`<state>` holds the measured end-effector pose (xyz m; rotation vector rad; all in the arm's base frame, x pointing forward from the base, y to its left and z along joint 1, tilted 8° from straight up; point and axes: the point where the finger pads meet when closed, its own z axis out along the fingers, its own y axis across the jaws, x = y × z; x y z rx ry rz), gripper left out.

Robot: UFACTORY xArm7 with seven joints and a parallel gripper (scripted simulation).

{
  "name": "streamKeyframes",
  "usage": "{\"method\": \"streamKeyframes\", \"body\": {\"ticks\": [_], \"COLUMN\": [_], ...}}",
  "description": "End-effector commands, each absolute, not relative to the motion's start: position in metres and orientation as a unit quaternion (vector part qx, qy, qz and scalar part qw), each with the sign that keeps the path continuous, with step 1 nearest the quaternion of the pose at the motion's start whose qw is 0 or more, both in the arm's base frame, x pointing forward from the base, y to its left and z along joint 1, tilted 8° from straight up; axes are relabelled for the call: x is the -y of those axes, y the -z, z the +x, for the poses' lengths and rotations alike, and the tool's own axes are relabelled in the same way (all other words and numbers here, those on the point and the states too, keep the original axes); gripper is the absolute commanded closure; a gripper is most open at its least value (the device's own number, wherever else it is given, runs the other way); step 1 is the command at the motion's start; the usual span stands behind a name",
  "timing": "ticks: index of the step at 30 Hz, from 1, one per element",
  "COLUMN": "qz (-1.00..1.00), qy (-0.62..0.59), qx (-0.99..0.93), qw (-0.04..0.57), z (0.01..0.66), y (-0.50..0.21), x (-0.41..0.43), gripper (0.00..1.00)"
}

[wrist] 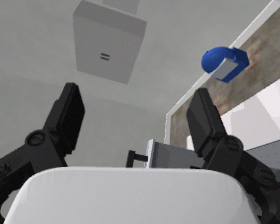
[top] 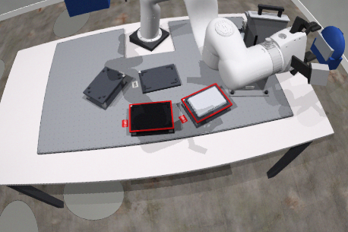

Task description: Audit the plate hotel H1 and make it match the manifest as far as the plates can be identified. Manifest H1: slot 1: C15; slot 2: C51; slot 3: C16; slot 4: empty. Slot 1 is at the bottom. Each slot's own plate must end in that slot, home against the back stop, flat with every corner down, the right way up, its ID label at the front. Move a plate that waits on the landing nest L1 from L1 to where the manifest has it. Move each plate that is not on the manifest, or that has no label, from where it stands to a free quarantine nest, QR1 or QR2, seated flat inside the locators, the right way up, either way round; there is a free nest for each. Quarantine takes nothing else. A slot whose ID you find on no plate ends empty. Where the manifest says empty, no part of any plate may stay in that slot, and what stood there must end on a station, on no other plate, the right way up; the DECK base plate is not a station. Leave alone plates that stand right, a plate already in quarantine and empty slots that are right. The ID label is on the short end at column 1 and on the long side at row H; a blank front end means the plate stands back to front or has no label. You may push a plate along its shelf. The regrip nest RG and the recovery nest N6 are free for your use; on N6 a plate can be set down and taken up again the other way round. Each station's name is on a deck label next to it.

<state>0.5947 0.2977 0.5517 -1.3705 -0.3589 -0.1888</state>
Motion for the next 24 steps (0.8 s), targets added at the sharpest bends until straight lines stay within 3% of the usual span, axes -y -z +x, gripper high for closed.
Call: {"method": "streamKeyframes", "body": {"ticks": [1, 21, 24], "qz": [-0.628, -0.628, -0.665], "qy": [0.088, 0.088, 0.088], "qx": [0.166, 0.166, 0.151], "qw": [0.755, 0.755, 0.726], "z": [0.593, 0.591, 0.583], "y": [-0.566, -0.579, -0.579], "x": [-0.296, -0.295, -0.3], "gripper": [0.0, 0.0, 0.0]}}
